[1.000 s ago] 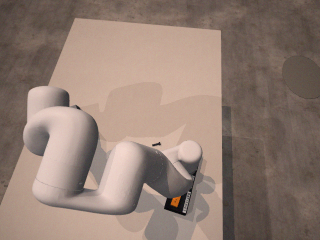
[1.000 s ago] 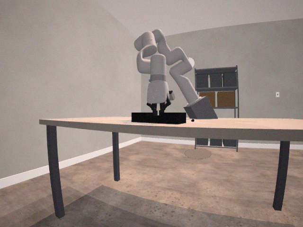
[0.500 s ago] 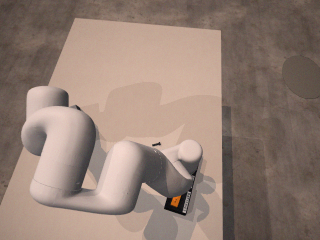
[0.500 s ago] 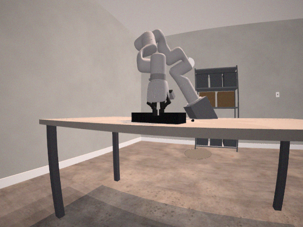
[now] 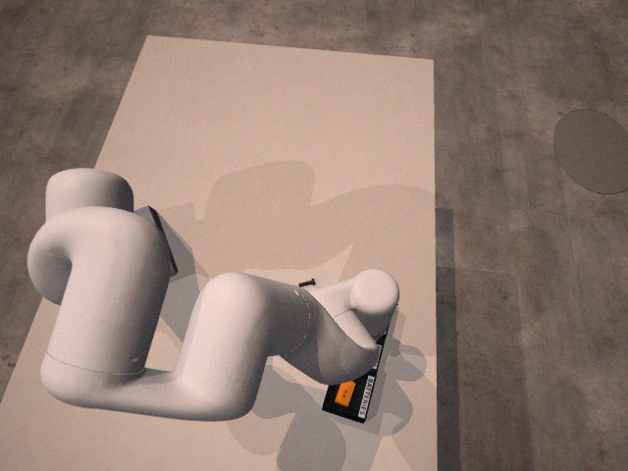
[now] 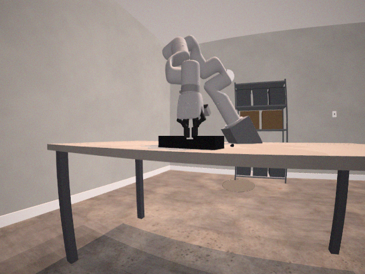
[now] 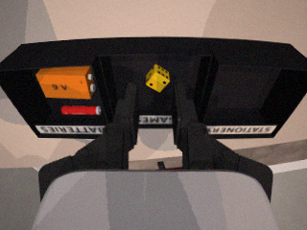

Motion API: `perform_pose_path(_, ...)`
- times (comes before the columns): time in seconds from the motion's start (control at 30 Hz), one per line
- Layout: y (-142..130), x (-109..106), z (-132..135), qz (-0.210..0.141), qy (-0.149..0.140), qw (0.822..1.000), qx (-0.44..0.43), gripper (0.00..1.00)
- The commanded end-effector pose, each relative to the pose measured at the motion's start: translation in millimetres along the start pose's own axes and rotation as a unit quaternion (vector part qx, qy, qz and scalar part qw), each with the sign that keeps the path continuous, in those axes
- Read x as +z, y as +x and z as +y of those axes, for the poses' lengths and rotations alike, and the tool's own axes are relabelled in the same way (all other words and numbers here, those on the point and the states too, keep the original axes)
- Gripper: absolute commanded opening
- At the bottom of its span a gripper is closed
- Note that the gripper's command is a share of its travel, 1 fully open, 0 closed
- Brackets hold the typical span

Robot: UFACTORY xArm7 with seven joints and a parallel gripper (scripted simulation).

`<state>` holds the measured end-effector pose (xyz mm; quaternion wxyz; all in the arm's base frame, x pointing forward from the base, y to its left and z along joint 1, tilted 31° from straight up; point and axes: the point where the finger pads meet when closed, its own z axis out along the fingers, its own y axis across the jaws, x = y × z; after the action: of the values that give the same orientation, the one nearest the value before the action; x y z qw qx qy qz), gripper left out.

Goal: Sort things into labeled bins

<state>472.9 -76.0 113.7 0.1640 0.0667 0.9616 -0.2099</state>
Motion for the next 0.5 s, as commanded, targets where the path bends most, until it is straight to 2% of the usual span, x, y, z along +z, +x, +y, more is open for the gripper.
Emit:
perform_pose_path(0.0, -1, -6, 1, -0.002, -0.001, 1.0, 0.0, 0.3)
perform_pose_path(0.2, -1, -30, 1, -0.002, -0.001, 1.0, 0.0, 0.3)
perform_pose_path(0.47, -1, -30, 1, -0.002, -0.001, 1.0, 0.0, 0.3)
